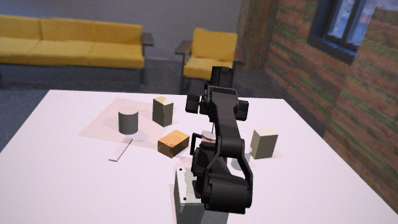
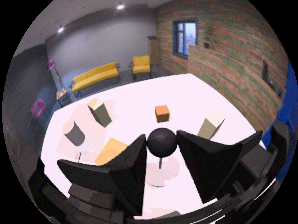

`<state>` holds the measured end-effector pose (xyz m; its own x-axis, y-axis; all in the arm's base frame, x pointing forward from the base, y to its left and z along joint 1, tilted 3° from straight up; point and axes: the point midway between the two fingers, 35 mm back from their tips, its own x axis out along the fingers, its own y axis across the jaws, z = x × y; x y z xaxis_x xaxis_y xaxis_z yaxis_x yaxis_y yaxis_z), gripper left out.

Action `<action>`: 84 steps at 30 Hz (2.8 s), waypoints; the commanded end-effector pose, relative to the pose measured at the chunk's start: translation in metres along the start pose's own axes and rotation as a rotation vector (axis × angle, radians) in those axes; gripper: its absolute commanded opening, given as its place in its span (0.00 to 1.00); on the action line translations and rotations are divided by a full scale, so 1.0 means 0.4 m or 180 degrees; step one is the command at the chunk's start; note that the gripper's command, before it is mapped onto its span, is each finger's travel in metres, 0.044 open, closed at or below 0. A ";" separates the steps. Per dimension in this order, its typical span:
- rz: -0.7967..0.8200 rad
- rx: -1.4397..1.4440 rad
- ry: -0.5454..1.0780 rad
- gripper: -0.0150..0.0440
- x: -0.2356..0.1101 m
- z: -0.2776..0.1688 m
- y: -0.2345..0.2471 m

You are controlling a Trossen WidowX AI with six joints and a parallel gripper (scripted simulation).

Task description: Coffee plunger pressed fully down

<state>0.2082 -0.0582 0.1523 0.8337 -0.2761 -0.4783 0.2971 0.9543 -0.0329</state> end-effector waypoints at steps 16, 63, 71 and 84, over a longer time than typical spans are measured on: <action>0.0004 -0.0018 0.0108 0.46 0.051 -0.092 0.000; 0.0004 -0.0018 0.0102 0.46 0.123 -0.123 -0.002; 0.0002 -0.0001 0.0044 0.46 0.118 -0.113 -0.002; 0.0002 -0.0001 0.0044 0.99 0.118 -0.113 -0.002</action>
<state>0.2265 -0.0667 0.0901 0.8274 -0.2733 -0.4906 0.2960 0.9546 -0.0327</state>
